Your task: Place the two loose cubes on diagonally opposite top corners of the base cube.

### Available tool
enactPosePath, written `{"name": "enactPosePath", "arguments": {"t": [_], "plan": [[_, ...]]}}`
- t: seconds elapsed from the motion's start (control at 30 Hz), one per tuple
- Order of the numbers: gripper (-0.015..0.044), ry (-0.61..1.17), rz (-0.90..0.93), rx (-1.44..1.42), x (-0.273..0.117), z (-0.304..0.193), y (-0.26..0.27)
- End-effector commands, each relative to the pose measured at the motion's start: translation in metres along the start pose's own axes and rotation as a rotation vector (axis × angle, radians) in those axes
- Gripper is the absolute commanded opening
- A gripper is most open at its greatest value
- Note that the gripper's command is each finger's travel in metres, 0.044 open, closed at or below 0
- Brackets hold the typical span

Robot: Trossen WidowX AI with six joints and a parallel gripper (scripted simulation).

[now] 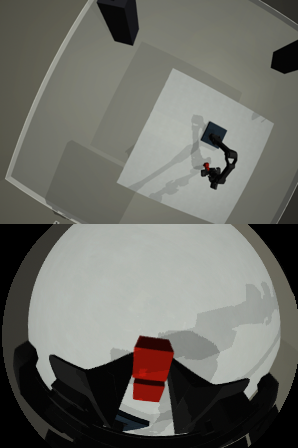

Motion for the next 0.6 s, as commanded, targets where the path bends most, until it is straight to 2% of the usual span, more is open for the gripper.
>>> {"name": "enactPosePath", "arguments": {"t": [0.0, 0.07, 0.57], "plan": [[0.0157, -0.001, 0.002, -0.004, 0.0, 0.0, 0.0], [0.0205, -0.001, 0.002, -0.004, 0.0, 0.0, 0.0], [0.0205, 0.0, 0.0, 0.0, -0.017, 0.0, 0.0]]}}
Point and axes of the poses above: the point midway between the two fingers, 35 mm back from their tips, its own x axis out along the fingers, its own y axis across the jaws, z = x × y, the point moved 9 cm from there along -x, back along the fingers, and after that the axes turned 10 degrees about x, right-handed, at the moved point
